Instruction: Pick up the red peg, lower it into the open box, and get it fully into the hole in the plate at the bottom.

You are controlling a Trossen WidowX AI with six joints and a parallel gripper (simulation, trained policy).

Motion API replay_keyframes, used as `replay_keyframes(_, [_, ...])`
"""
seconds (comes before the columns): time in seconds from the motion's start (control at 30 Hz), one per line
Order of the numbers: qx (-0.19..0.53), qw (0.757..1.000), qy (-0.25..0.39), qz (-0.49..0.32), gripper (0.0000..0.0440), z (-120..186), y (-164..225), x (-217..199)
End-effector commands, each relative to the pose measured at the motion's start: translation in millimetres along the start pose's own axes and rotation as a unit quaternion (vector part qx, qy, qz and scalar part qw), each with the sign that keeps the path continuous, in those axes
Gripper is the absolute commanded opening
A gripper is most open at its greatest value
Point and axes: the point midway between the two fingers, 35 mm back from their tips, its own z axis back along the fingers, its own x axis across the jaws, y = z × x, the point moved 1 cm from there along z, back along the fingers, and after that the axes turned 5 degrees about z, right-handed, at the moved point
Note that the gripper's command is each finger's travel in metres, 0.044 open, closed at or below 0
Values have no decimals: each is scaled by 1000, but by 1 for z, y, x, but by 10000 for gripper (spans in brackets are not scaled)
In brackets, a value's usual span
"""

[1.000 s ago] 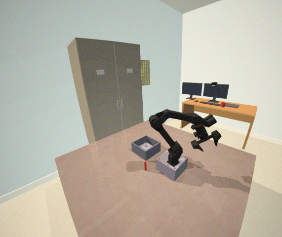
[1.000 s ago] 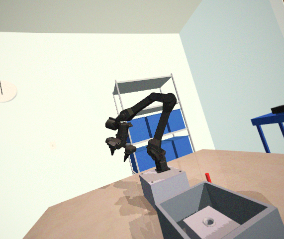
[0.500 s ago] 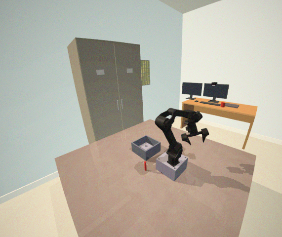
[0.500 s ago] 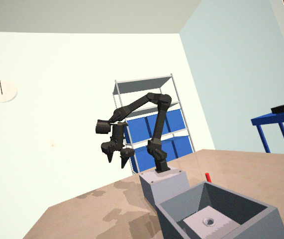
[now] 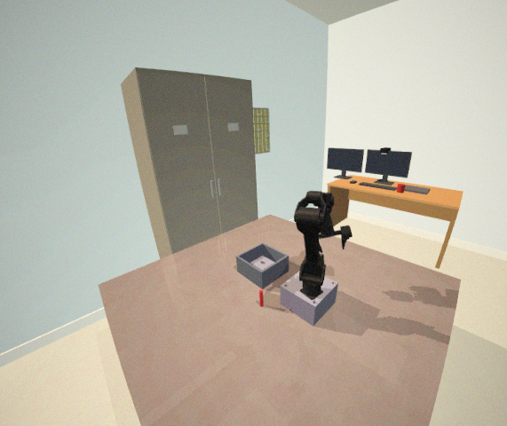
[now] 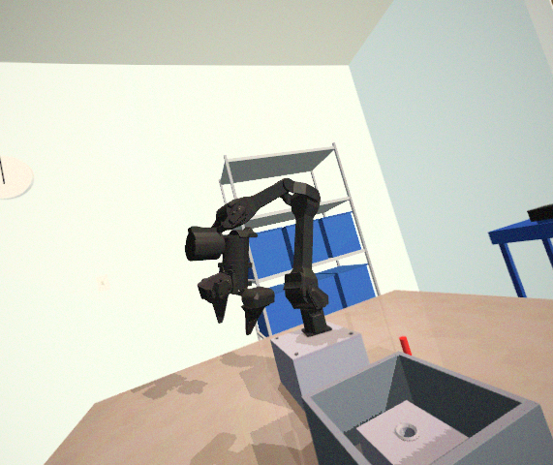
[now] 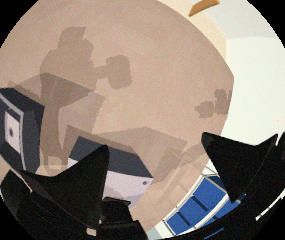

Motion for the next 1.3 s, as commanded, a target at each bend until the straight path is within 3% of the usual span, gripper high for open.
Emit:
replay_keyframes(0.0, [0, 1000, -4, -2, 440, 7, -9, 21])
replay_keyframes(0.6, [-13, 999, -33, 12, 440, 46, -12, 132])
replay_keyframes(1.27, [12, 999, -42, 32, 440, 75, 60, 228])
